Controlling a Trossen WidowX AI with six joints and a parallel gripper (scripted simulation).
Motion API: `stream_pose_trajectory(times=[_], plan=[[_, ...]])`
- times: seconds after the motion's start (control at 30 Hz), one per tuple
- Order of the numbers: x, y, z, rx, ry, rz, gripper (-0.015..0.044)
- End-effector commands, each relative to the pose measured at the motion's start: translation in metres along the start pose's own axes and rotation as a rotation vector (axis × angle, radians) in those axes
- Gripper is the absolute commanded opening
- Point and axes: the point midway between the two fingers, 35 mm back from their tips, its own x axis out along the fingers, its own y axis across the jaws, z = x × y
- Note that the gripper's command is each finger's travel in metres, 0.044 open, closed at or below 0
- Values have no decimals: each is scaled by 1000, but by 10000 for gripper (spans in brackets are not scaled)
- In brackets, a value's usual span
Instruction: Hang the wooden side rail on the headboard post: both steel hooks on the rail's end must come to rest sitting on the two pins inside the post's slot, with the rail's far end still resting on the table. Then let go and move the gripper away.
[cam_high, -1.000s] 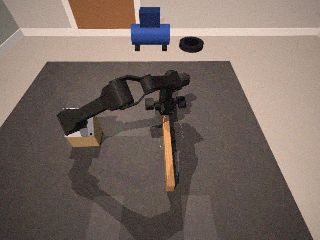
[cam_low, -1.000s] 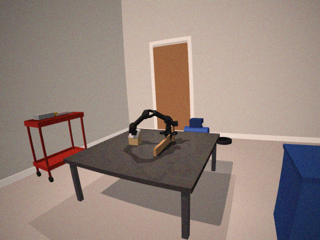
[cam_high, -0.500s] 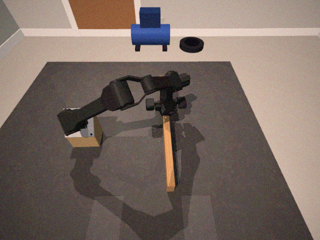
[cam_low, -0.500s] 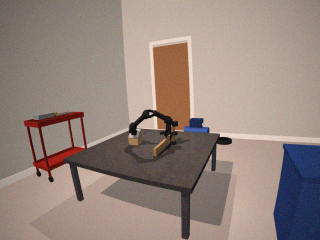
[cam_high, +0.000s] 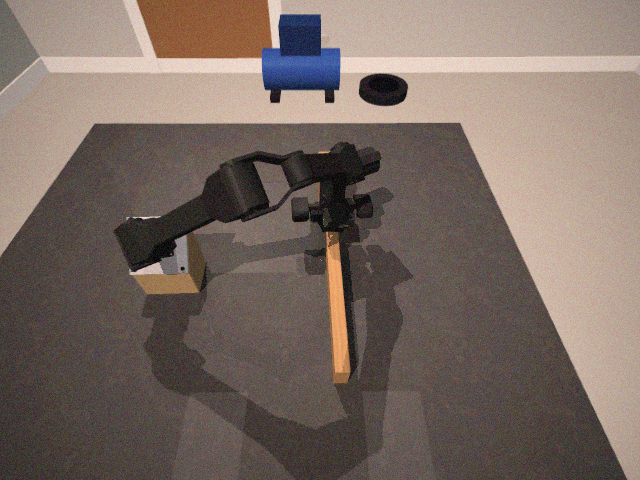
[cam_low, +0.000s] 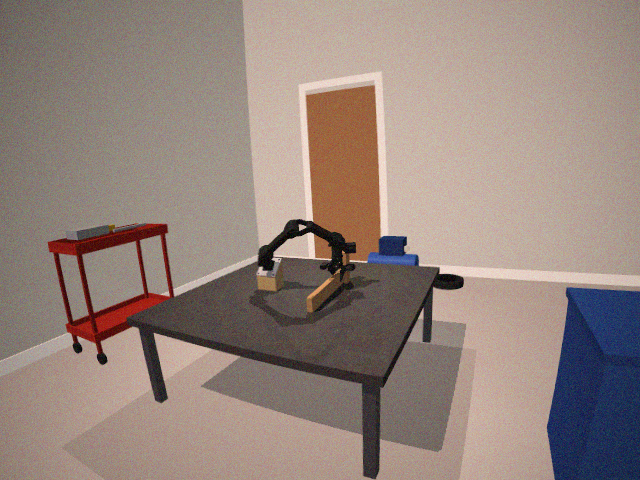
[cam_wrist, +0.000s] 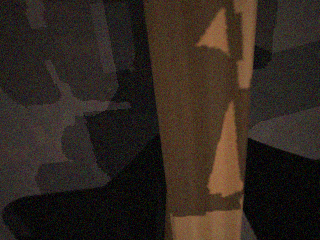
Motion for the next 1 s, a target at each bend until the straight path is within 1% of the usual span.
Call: stream_pose_trajectory(times=[0.0,0.97], plan=[[-2,0,-5,-12,11,6,0],[3,0,-5,-12,10,6,0]])
